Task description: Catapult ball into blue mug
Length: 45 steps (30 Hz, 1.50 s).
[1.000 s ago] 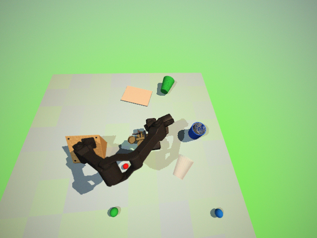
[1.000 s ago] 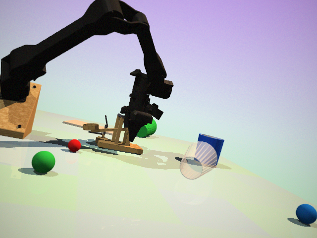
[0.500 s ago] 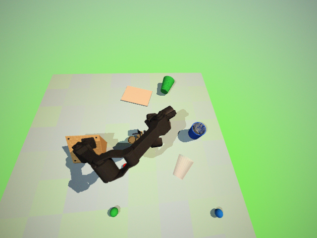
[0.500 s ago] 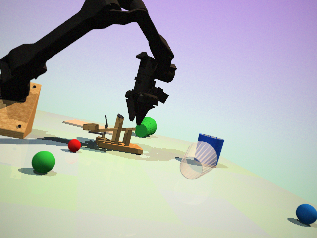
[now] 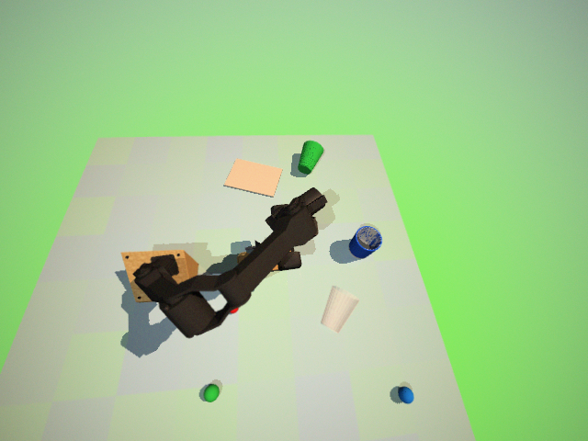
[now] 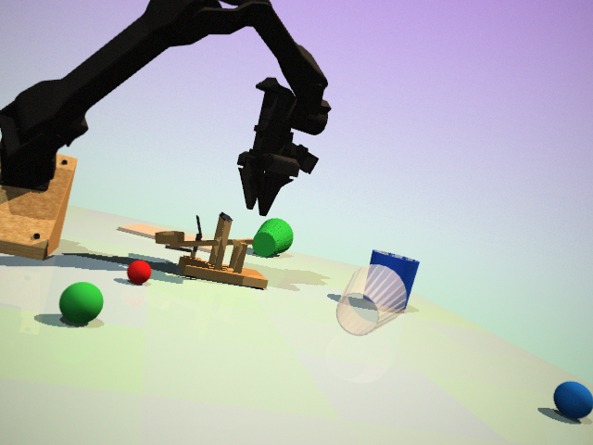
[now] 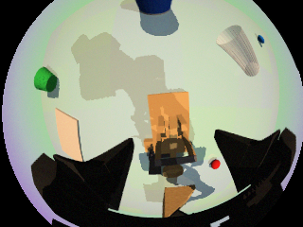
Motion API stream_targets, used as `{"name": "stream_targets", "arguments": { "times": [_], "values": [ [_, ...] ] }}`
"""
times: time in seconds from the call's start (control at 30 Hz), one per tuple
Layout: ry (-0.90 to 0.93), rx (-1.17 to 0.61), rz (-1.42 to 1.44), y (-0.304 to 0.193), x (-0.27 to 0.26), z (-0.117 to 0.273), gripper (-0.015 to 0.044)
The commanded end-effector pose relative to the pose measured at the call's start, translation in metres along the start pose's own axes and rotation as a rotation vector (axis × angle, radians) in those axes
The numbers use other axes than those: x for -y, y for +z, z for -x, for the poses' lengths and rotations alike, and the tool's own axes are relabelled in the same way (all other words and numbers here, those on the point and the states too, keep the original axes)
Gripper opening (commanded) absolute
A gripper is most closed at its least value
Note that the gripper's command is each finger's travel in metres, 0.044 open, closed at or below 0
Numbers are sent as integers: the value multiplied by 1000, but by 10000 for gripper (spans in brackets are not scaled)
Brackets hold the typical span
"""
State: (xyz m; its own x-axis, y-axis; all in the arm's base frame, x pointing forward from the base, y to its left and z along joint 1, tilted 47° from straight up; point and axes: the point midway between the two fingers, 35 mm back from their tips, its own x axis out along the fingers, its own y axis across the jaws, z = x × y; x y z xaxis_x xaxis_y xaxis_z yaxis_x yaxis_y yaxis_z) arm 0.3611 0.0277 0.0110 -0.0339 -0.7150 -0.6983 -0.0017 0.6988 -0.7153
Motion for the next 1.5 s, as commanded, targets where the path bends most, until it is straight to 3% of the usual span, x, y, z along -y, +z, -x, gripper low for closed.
{"name": "stream_targets", "arguments": {
  "times": [0.0, 1.47],
  "values": [
    [-10, -20, 6, -4, 3, -35, 440],
    [-13, -20, 5, -6, 4, -91, 440]
  ]
}}
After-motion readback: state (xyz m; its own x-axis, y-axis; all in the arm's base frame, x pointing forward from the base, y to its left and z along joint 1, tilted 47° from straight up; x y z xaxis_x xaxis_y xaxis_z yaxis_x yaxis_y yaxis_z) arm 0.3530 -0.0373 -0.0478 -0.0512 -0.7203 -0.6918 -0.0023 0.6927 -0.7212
